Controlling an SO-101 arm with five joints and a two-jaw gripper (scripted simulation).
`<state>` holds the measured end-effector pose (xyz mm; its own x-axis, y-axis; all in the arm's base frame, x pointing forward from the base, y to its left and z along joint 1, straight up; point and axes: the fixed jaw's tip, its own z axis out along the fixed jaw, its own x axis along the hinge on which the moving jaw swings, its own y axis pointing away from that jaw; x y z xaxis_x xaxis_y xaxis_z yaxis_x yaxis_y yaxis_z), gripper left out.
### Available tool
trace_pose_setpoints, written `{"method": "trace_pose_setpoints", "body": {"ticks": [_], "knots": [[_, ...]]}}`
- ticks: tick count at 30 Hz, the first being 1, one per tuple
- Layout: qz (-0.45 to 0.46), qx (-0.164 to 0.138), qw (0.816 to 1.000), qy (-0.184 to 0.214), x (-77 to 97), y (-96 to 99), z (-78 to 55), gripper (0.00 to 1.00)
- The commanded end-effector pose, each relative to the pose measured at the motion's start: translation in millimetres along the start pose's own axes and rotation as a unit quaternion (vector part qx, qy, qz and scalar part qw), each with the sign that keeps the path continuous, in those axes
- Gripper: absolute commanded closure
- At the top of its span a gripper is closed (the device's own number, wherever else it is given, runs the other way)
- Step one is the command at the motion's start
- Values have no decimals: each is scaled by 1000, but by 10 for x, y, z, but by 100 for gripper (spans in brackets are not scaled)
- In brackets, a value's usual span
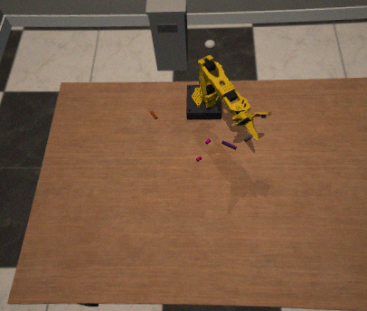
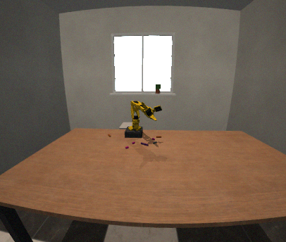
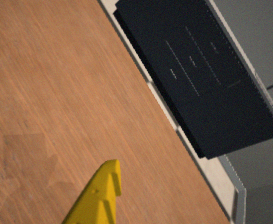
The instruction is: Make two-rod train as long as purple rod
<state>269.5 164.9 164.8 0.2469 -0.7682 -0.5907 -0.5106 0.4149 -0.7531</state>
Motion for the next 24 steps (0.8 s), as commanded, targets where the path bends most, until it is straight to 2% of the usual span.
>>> {"method": "trace_pose_setpoints", "body": {"ticks": [1,7,10,24], "knots": [[-16,-16,1000,12,44,54,-44,0],[-40,-35,998,25,91,108,-87,0],[-36,-26,999,18,58,67,-69,0],[-84,-73,993,47,173,203,-170,0]]}}
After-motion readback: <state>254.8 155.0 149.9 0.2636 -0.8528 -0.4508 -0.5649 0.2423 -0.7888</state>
